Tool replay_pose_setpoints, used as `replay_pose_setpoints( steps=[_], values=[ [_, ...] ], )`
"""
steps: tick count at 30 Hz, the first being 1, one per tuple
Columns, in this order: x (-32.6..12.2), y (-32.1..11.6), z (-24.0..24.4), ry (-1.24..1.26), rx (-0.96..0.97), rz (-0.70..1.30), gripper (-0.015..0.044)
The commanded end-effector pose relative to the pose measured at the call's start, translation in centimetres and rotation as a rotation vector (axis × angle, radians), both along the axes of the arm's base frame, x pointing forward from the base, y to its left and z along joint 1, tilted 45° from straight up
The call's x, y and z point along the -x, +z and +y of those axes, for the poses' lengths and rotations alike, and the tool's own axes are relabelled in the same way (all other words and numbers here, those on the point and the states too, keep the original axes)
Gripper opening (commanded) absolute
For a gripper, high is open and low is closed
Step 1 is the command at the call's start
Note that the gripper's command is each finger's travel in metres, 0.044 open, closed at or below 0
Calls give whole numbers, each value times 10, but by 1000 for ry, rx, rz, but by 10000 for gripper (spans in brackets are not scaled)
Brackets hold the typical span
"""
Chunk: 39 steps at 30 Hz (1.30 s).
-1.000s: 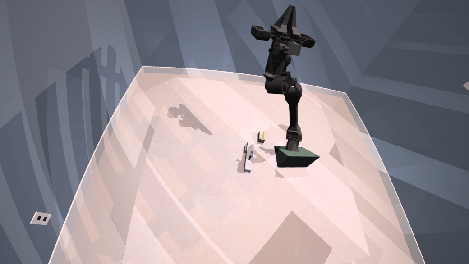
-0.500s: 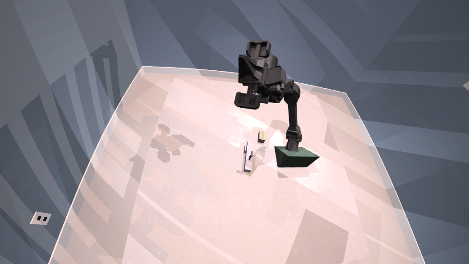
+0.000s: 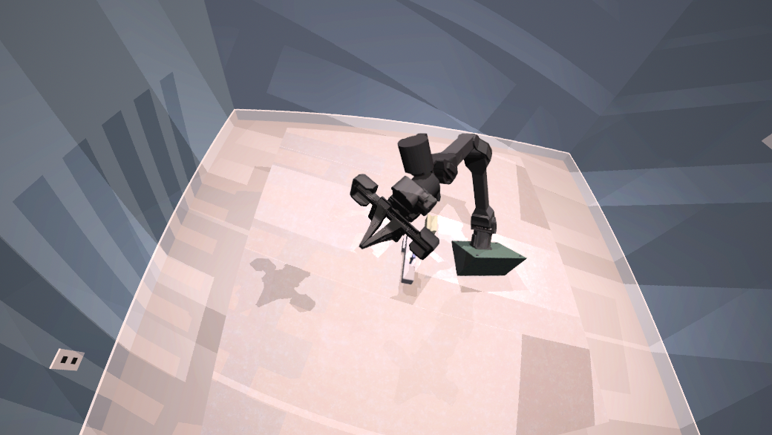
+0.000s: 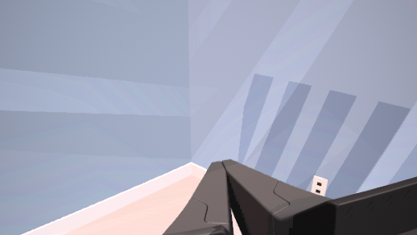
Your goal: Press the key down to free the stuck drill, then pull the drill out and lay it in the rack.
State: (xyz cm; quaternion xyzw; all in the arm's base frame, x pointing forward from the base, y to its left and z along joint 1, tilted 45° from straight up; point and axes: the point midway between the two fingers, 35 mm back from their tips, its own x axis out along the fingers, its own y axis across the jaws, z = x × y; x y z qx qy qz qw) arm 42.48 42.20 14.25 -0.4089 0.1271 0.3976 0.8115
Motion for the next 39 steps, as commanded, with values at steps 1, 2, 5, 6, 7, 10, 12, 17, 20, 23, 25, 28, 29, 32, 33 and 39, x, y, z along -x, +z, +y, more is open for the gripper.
replay_pose_setpoints(
  steps=[1,2,5,6,7,10,12,17,20,23,25,28,29,32,33,39],
  values=[
    [17,-61,-51,-307,52,313,0],
    [22,-70,-61,-369,63,360,0],
    [37,-94,-94,-563,104,483,0],
    [43,-101,-105,-630,119,518,0],
    [49,-107,-116,-699,135,548,0],
    [68,-121,-151,-910,186,615,0],
    [82,-127,-175,-1054,223,640,0],
    [117,-128,-233,-1410,322,621,0],
    [137,-119,-266,-1610,383,553,0],
    [151,-109,-288,-1744,427,476,0],
    [152,-108,-290,-1753,430,470,0],
    [152,-108,-290,-1753,430,470,0],
    [152,-108,-290,-1753,430,470,0],
    [152,-108,-290,-1753,430,470,0],
    [150,-110,-287,-1740,423,485,0],
    [152,-114,-295,-1752,429,471,0]
  ],
)
